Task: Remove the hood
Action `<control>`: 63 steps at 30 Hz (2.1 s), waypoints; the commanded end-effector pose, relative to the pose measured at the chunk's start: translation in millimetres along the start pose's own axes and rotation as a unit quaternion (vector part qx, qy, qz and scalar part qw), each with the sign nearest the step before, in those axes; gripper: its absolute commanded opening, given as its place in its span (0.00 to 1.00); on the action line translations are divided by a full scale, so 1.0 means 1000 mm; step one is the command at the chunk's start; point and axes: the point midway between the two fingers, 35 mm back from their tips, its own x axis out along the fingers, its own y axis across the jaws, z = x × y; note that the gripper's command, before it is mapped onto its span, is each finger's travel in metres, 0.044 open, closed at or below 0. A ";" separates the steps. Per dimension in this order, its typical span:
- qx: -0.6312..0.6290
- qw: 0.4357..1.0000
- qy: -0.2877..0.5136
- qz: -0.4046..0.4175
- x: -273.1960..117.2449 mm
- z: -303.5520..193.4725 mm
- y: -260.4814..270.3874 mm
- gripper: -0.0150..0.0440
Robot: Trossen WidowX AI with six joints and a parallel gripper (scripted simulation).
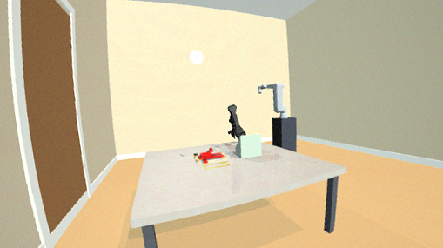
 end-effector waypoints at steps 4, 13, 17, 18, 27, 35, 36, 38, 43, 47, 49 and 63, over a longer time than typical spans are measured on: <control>-0.020 1.000 0.018 0.004 0.004 -0.017 0.010 0.80; -0.176 0.974 0.132 0.046 0.005 -0.142 0.069 1.00; -0.261 0.946 0.180 0.072 -0.009 -0.204 0.089 1.00; -0.282 0.937 0.191 0.079 -0.014 -0.220 0.093 1.00; -0.461 0.840 0.253 0.134 -0.069 -0.350 0.101 1.00; -0.639 0.699 0.279 0.157 -0.134 -0.451 0.054 1.00; -0.662 0.678 0.278 0.157 -0.142 -0.461 0.045 1.00; -0.703 0.637 0.274 0.157 -0.156 -0.478 0.028 1.00; -0.810 0.513 0.241 0.153 -0.194 -0.511 -0.020 1.00; -0.885 0.396 0.189 0.156 -0.226 -0.528 -0.059 1.00; -0.916 0.336 0.155 0.158 -0.241 -0.533 -0.078 1.00; -0.945 0.262 0.109 0.163 -0.255 -0.542 -0.098 1.00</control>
